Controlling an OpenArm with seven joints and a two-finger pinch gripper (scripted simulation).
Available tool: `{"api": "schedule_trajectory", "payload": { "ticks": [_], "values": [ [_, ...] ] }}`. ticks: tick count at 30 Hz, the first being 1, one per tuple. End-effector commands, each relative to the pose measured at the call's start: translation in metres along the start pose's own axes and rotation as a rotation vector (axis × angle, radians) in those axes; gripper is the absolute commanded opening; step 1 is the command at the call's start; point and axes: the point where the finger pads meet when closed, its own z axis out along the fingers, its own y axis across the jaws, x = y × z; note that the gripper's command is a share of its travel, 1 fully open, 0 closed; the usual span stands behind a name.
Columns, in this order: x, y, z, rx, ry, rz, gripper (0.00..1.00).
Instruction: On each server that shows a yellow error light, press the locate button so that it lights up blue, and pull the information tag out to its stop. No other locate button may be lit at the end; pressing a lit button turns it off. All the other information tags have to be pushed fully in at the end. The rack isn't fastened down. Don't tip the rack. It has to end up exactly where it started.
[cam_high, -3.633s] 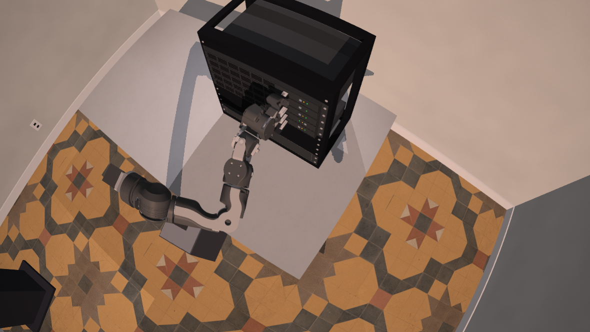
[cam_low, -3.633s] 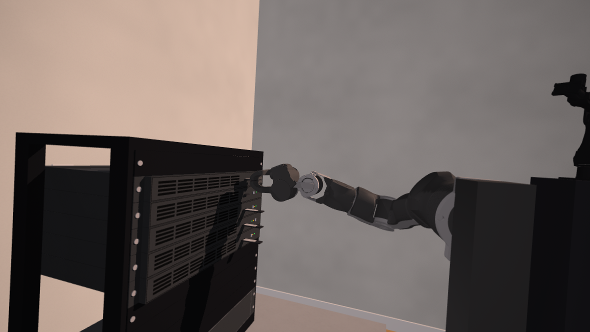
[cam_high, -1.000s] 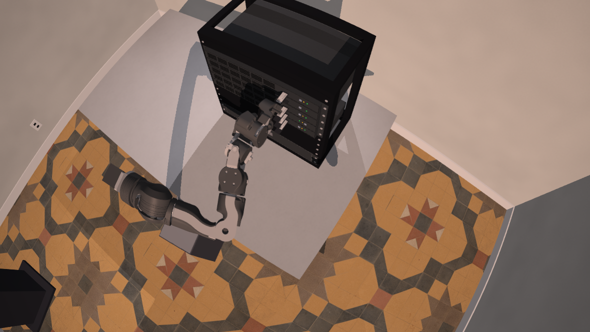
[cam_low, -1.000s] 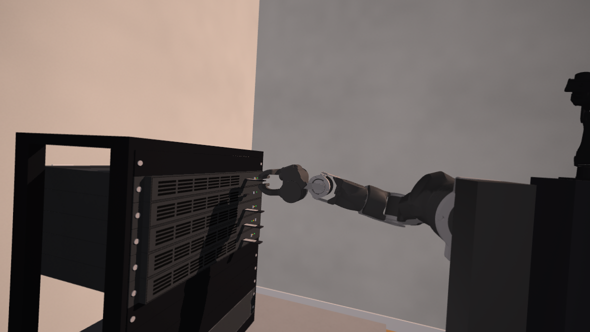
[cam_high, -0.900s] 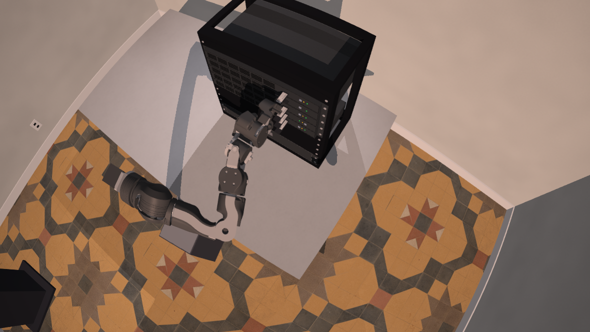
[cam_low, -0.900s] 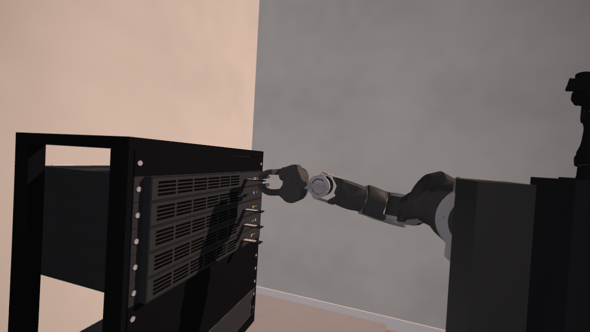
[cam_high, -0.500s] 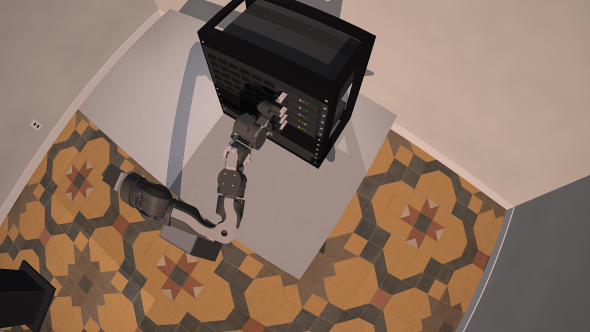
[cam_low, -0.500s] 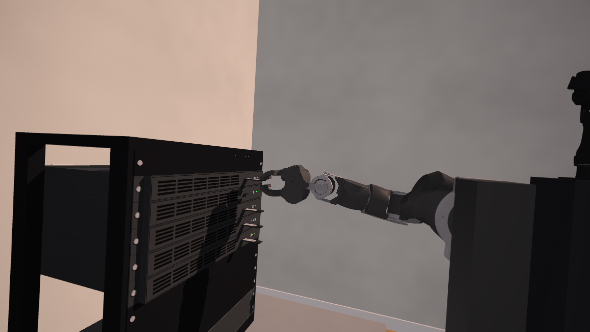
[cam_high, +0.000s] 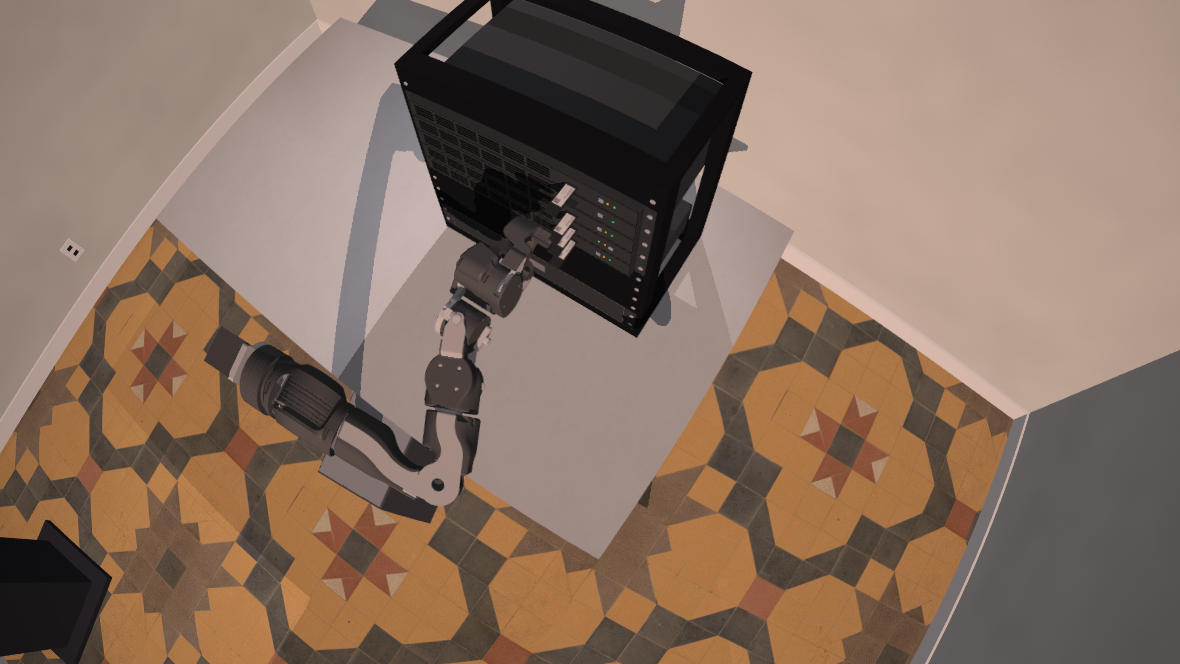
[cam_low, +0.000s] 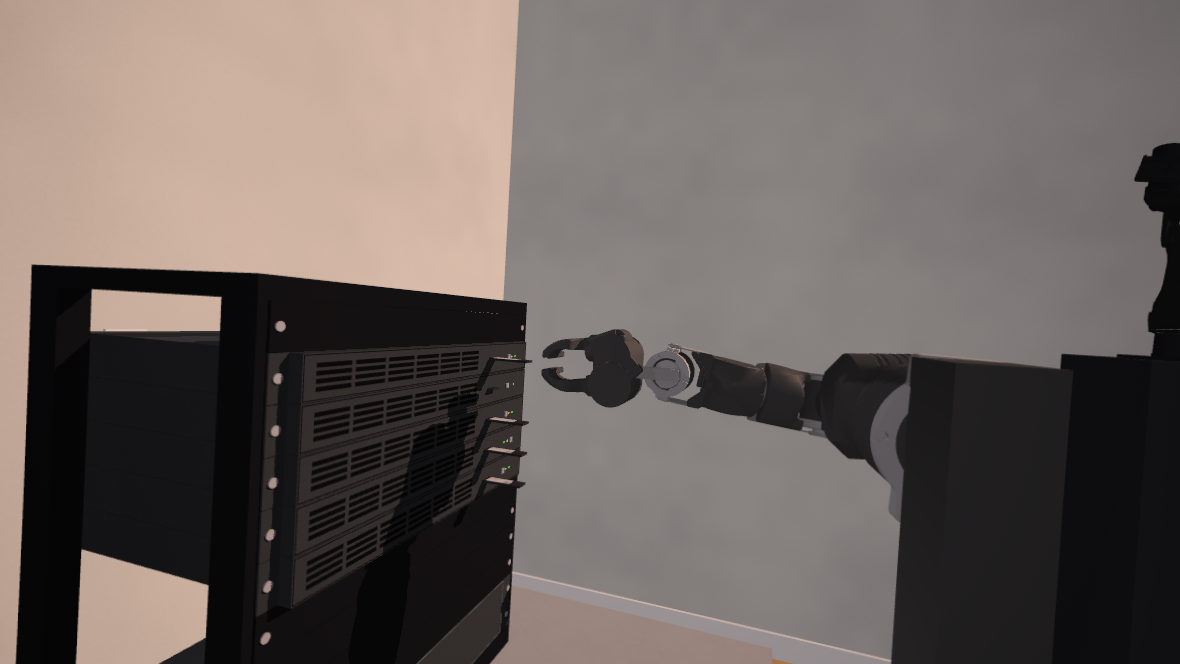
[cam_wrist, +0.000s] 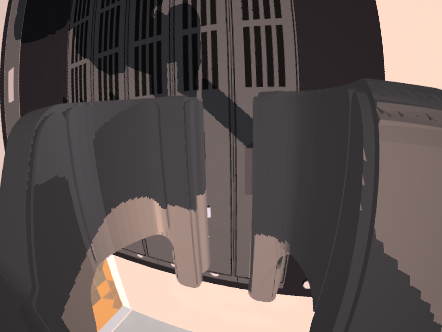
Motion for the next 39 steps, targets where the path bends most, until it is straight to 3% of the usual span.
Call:
{"api": "schedule_trajectory", "payload": {
  "ticks": [1,14,15,25,31,39],
  "values": [
    [0.0,0.002,-0.003,-0.004,0.002,0.001,0.1],
    [0.0,-0.002,-0.012,0.006,0.004,-0.001,0.1],
    [0.0,-0.002,-0.012,0.006,0.004,-0.001,0.0],
    [-0.004,-0.014,-0.012,0.006,0.003,0.0,0.0],
    [-0.017,-0.05,-0.013,-0.002,-0.002,0.001,0.0],
    [-0.041,-0.133,-0.013,-0.001,-0.003,0.001,0.0]
  ]
}}
